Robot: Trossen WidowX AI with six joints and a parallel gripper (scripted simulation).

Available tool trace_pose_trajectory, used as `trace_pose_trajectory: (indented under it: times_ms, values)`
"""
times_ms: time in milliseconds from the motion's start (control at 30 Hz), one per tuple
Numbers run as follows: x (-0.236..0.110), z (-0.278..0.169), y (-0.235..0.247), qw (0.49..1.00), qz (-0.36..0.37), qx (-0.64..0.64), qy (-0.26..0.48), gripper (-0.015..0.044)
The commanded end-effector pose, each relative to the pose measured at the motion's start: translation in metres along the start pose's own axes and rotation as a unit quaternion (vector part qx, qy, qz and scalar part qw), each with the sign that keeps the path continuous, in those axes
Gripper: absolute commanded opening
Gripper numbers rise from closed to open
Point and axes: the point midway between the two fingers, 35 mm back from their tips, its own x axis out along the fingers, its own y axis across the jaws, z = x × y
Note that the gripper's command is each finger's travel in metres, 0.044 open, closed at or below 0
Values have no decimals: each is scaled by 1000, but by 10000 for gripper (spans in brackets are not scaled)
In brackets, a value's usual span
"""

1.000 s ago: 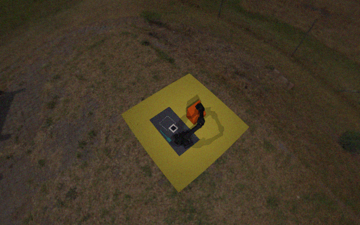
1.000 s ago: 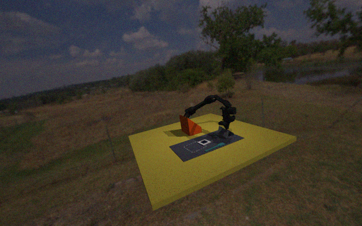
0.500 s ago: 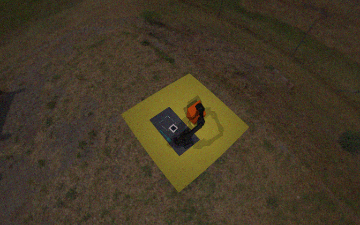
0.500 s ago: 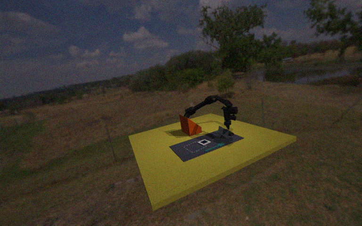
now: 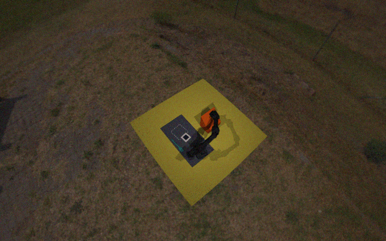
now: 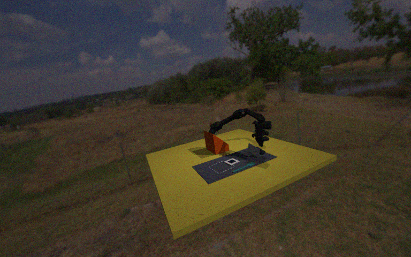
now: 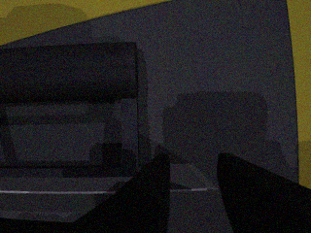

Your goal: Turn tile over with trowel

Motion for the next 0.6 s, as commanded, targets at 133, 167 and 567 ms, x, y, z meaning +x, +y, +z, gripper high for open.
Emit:
trace_pose_trajectory:
  times_ms: [133, 167, 567]
  values:
    - [5, 5, 0, 989, 3, -148, 2, 100]
    - [6, 6, 0, 986, 3, -165, 1, 100]
    - [7, 17, 1, 931, 1, -365, -2, 100]
